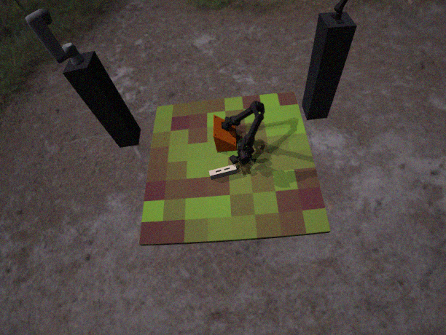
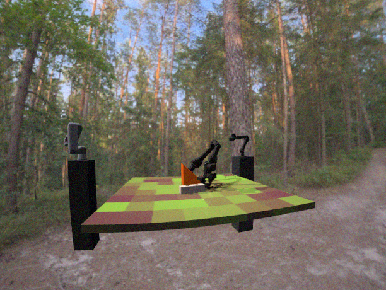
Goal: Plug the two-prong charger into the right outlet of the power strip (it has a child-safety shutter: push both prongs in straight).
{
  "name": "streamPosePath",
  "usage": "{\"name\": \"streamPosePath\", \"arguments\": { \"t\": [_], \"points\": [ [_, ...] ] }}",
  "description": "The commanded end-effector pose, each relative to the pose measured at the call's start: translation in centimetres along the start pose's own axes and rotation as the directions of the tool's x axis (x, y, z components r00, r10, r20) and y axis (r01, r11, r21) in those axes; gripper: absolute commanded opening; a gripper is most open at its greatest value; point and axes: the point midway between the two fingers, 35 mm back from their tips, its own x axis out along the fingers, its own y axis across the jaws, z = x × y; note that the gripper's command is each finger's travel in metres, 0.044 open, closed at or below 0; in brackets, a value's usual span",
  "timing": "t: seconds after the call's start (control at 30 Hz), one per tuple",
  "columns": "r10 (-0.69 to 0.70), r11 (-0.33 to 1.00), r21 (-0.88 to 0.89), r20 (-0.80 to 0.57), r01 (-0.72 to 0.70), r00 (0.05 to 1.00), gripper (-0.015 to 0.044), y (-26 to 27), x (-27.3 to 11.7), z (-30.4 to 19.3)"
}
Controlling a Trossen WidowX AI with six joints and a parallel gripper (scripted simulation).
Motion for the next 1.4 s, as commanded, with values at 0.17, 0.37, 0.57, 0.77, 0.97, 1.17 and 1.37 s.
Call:
{"name": "streamPosePath", "arguments": {
  "t": [0.17, 0.37, 0.57, 0.77, 0.97, 1.17, 1.37],
  "points": [
    [0.0, 1.0, -0.002, 0.001, 0.0, 1.0, 0.0125, 0.0, 0.0, 0.0],
    [0.0, 1.0, -0.002, 0.001, 0.0, 1.0, 0.0065, 0.0, -0.1, 0.0],
    [-0.002, 1.0, 0.001, -0.002, 0.002, 1.0, 0.0, -0.1, -1.8, -0.1],
    [-0.002, 1.0, 0.005, -0.005, 0.002, 1.0, 0.0, -0.3, -4.1, -0.7],
    [0.0, 1.0, 0.008, -0.006, 0.0, 1.0, 0.0, -0.5, -5.4, -1.3],
    [-0.003, 1.0, 0.023, -0.007, 0.003, 1.0, 0.0, -1.4, -5.2, -1.5],
    [-0.007, 0.999, 0.045, -0.009, 0.007, 1.0, 0.0, -2.7, -4.9, -1.8]
  ]
}}
